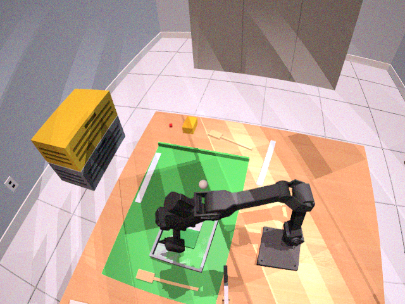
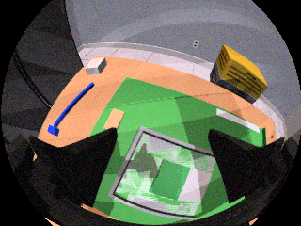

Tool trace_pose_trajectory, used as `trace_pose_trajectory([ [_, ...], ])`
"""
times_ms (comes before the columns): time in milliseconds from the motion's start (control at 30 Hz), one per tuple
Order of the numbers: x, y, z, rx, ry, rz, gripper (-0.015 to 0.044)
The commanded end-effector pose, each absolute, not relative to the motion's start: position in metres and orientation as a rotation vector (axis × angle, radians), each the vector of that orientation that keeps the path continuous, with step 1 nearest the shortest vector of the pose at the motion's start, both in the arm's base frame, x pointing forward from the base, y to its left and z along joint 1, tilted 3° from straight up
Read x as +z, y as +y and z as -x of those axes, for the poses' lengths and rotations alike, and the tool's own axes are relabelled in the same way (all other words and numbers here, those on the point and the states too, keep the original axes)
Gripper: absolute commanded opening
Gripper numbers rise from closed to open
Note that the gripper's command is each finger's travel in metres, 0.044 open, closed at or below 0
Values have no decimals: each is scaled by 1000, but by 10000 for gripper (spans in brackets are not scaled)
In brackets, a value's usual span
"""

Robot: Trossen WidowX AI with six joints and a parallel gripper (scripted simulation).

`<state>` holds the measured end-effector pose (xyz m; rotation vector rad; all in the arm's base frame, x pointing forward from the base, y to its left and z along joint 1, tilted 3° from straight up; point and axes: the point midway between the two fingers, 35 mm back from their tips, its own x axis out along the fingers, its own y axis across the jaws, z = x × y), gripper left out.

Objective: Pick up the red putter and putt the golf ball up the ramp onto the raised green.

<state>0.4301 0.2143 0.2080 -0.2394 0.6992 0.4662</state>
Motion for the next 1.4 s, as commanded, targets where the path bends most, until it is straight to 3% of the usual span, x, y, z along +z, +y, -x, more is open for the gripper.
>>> trace_pose_trajectory([
  [0,169,237,-365,771,809,607,440],
  [467,109,239,-201,1669,836,1283,440],
  [1367,62,239,-196,1681,834,1289,440],
])
